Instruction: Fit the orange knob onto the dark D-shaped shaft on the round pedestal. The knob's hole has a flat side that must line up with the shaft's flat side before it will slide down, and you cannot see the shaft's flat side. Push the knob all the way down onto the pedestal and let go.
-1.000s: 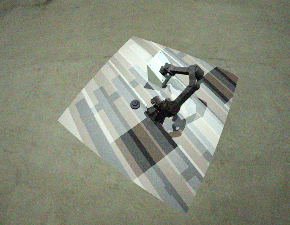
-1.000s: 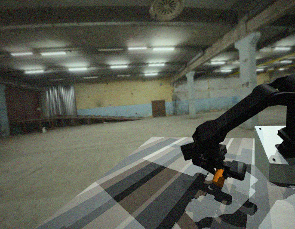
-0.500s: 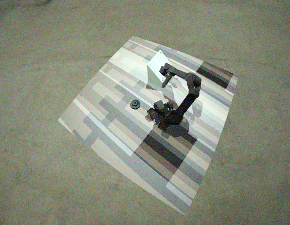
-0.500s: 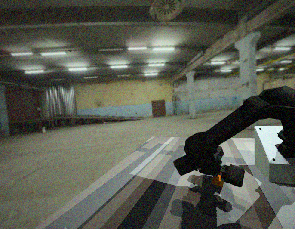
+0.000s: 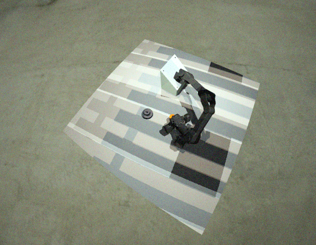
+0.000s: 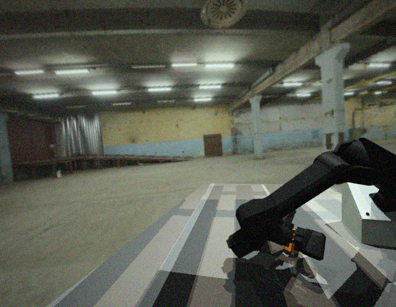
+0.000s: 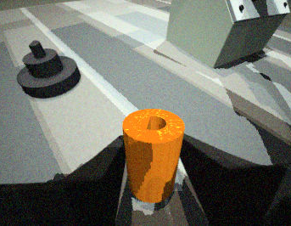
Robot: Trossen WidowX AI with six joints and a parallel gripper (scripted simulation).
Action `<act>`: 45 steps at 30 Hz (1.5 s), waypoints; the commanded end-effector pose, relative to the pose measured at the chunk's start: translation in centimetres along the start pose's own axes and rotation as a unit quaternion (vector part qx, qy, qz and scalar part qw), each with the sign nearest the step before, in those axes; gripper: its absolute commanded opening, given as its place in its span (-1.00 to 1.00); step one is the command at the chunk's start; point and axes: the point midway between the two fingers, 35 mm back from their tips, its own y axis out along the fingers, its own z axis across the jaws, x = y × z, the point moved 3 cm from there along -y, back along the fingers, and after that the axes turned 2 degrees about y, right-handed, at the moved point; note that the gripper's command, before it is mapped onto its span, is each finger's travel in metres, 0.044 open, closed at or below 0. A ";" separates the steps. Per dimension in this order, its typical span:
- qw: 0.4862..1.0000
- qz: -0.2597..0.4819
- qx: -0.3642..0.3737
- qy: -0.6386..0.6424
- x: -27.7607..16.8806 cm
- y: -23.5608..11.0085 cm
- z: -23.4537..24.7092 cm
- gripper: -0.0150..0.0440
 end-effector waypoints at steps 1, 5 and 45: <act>1.000 -0.002 0.001 0.003 -0.2 -0.2 0.0 0.12; 1.000 -0.002 0.001 0.003 -0.2 -0.3 0.0 0.12; 1.000 -0.001 0.003 0.000 -0.2 -0.4 -0.1 0.92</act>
